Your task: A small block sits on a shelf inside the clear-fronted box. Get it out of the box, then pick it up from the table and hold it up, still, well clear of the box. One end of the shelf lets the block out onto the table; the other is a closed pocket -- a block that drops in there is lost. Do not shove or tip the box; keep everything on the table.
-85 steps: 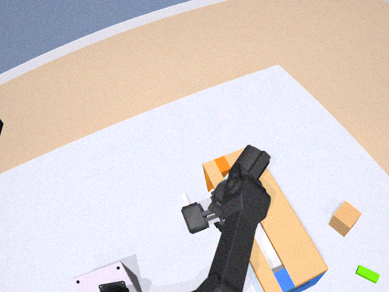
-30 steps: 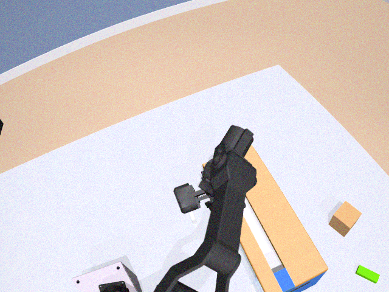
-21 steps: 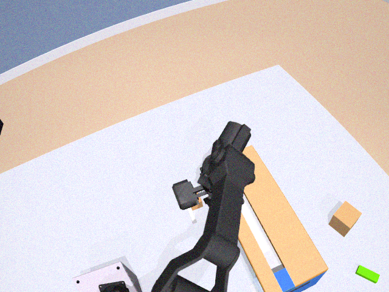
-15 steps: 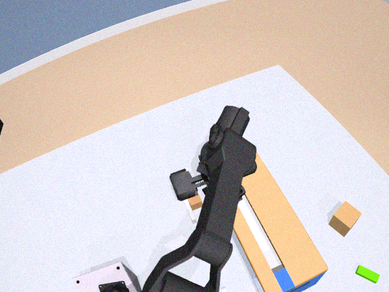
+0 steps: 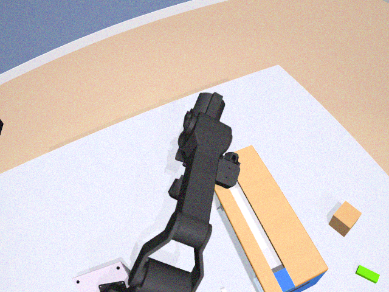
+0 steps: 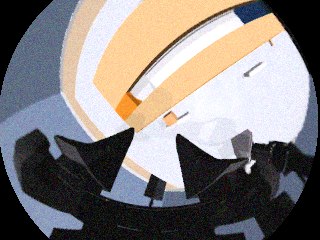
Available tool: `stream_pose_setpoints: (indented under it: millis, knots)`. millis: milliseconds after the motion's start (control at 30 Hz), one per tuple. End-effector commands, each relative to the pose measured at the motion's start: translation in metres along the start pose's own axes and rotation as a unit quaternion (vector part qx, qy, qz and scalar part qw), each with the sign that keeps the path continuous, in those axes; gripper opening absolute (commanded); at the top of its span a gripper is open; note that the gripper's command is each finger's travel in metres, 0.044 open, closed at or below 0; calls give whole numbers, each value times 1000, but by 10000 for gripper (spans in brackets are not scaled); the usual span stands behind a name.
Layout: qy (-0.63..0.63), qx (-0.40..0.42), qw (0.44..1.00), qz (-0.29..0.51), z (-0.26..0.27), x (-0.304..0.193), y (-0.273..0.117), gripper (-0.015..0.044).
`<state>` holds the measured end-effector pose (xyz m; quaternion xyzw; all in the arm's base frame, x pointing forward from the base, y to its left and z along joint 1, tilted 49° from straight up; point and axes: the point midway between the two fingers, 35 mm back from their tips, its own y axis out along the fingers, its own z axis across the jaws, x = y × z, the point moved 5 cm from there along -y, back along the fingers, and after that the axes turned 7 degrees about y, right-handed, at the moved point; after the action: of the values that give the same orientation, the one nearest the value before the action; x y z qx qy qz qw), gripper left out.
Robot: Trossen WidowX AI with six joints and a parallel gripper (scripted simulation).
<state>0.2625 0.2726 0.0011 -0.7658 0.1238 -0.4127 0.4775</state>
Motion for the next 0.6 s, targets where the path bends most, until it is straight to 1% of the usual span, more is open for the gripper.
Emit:
stream_pose_setpoints:
  millis: [0,100,233,333,433,500,567]
  knots:
    - [-213,-3,977,-24,-2,-9,2,285]
    - [-364,-10,930,-39,-3,-14,1,285]
    - [-551,-26,833,-56,-4,-21,1,285]
    - [-674,-41,734,-66,-6,-26,1,285]
    - [-781,-60,618,-72,-7,-32,1,285]
    - [-841,-74,532,-73,-8,-35,0,285]
    - [-877,-85,468,-75,-9,-38,0,285]
